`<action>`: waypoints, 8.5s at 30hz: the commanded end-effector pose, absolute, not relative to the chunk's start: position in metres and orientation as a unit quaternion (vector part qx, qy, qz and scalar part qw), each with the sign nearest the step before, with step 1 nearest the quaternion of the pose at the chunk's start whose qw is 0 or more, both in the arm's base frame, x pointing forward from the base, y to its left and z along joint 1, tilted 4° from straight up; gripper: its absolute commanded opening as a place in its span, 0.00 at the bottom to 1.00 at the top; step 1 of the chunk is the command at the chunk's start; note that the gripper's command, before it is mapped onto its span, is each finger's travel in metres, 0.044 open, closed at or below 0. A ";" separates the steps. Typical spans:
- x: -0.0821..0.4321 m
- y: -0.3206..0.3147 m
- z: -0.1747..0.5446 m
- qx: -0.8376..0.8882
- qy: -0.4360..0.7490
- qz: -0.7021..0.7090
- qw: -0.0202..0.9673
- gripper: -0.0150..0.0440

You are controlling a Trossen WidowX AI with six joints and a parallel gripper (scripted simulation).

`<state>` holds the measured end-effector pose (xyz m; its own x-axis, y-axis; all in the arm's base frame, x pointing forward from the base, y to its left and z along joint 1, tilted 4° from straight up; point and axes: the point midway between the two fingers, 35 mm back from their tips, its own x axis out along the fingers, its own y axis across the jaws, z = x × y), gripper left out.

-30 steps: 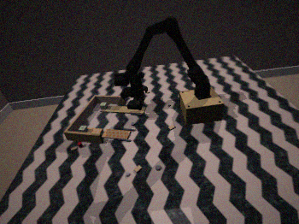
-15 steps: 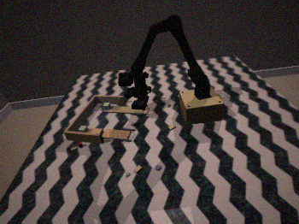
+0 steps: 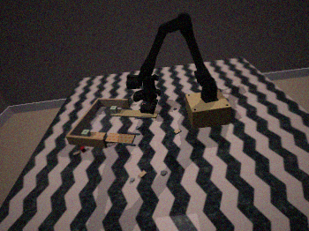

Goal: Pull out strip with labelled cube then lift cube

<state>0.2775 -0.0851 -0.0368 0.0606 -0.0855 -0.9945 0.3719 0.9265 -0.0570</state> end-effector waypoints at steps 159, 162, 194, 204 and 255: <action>0.343 -0.109 0.024 0.081 0.678 -0.131 0.719 1.00; 0.352 -0.112 0.026 0.081 0.678 -0.131 0.719 1.00; 0.383 -0.122 0.001 0.081 0.677 -0.132 0.720 0.68; 0.383 -0.123 -0.016 0.081 0.677 -0.132 0.719 0.68; 0.292 -0.092 0.016 0.081 0.680 -0.131 0.717 0.25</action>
